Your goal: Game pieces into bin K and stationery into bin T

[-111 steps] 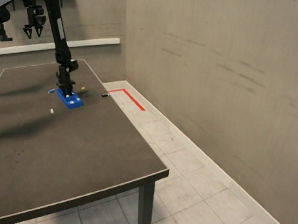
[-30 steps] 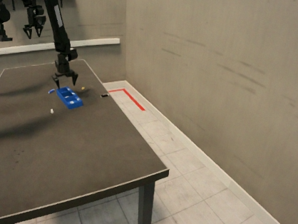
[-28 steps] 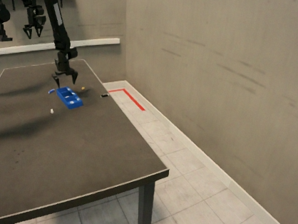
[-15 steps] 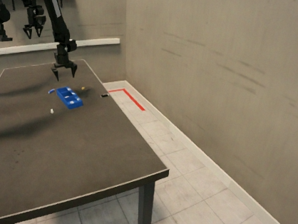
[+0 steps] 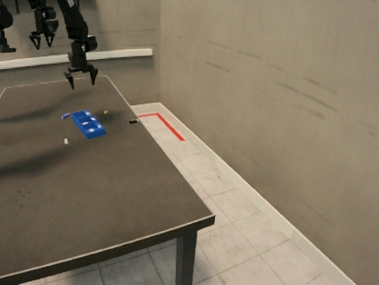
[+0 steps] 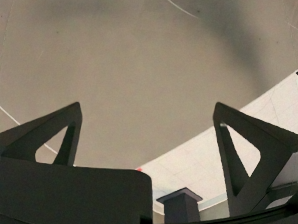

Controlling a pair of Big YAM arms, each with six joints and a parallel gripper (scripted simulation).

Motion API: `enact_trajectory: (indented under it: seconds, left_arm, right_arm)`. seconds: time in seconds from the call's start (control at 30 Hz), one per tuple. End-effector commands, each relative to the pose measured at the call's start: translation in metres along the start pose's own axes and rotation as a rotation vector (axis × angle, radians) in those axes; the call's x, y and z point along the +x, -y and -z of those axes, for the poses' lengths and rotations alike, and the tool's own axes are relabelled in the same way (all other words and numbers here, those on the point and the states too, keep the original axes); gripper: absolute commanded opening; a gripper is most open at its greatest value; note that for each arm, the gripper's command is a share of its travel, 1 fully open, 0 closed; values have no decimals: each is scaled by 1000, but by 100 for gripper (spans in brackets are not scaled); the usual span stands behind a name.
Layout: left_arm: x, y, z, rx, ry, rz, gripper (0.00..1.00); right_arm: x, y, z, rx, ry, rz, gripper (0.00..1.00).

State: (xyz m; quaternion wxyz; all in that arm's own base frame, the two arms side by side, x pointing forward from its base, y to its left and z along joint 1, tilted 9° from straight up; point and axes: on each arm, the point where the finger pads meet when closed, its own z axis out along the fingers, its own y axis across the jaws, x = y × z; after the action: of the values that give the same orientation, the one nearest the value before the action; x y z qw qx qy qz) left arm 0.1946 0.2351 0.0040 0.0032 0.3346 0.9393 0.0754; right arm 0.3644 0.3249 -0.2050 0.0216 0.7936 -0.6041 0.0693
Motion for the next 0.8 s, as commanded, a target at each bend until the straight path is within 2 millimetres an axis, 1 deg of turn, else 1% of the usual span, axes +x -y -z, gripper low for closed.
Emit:
enact_trajectory:
  seconds: [0.0,0.03,0.13,0.2,0.23,0.27,0.33,0.47,0.5,0.77]
  left_arm:
    - [3,3,5,-3,-1,0,100]
    - [3,3,5,-3,-1,0,100]
    - [3,3,5,-3,-1,0,100]
    - [3,3,5,-3,-1,0,100]
    - [3,3,5,-3,-1,0,100]
    - [3,3,5,-3,-1,0,100]
    - [3,3,5,-3,-1,0,100]
    - [3,3,5,-3,-1,0,100]
    - [3,3,5,-3,-1,0,100]
    - [3,3,5,-3,-1,0,100]
  right_arm:
    - [0,-18,0,-38,-19,10,100]
    - [-2,-11,15,-17,-7,6,100]
    - [-2,-11,25,-17,-7,6,100]
    - [-8,0,30,1,3,7,100]
    - [-1,-2,18,-10,-4,3,100]
    - [-2,-9,9,-29,-14,4,100]
    - [0,-11,7,-33,-16,4,100]
    - [1,-12,7,-33,-16,4,100]
    - [-1,-2,18,-10,-4,3,100]
    - [-2,-2,18,-10,-4,3,100]
